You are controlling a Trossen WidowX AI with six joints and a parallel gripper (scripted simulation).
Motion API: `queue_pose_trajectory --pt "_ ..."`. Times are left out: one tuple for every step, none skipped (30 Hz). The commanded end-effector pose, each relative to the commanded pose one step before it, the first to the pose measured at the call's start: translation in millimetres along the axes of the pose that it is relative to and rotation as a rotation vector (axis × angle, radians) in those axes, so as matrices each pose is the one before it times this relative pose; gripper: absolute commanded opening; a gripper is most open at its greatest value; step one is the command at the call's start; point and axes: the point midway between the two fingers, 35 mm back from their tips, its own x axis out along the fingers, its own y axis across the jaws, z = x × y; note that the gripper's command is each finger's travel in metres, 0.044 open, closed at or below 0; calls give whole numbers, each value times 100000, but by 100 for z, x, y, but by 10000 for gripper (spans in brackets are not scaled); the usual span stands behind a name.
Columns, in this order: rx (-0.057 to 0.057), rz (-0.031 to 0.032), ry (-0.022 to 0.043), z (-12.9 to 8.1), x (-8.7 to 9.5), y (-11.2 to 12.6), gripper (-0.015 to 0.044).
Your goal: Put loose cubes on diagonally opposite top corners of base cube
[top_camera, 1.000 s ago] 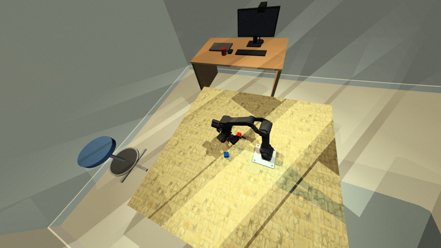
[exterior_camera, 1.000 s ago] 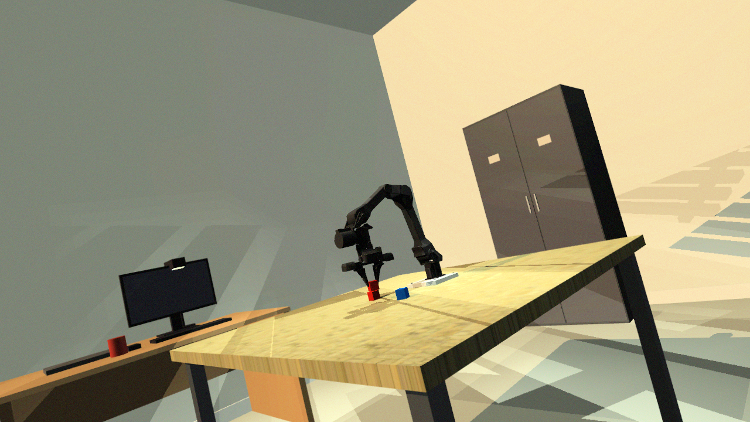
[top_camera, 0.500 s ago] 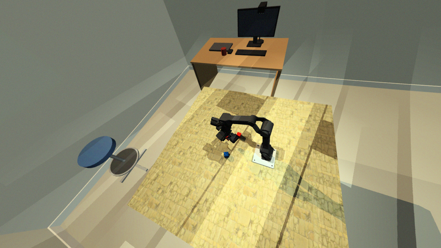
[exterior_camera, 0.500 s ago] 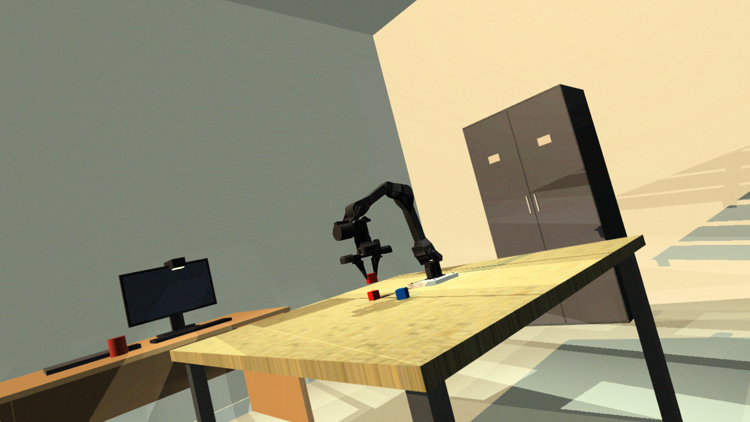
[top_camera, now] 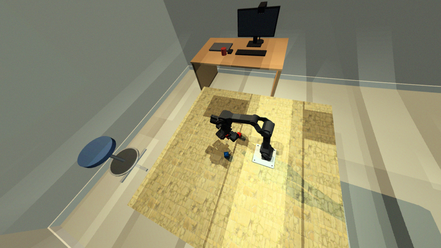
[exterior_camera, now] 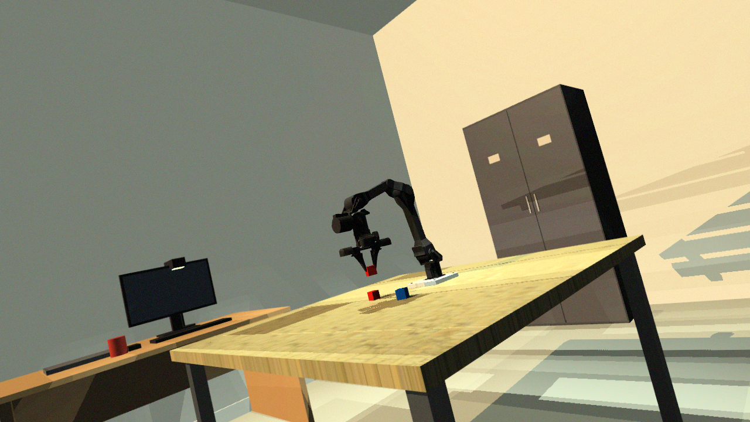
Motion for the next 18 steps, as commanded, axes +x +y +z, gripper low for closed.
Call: queue_pose_trajectory --pt "544 -306 -888 107 -809 33 105" --pt "13 11 -7 -1 -30 7 105" --pt "461 0 -3 34 14 8 105" --pt "1383 1 -8 101 41 24 105" --pt "2305 3 -14 167 69 44 105" --pt "2796 4 -17 201 84 59 105" --pt "2796 4 -16 199 84 66 105" --pt "2796 5 -16 197 84 73 105" --pt "2796 6 -16 194 84 81 105" --pt "2796 6 -16 191 84 88 105" --pt "2796 7 -15 188 84 94 105" --pt "2796 7 -15 185 84 101 105" --pt "2796 8 -15 181 84 108 105" --pt "2796 9 -14 177 84 114 105" --pt "2796 9 -14 173 84 121 105" --pt "2796 10 -14 169 84 127 105" --pt "2796 10 -13 164 84 133 105" --pt "2796 11 -13 159 84 139 105"
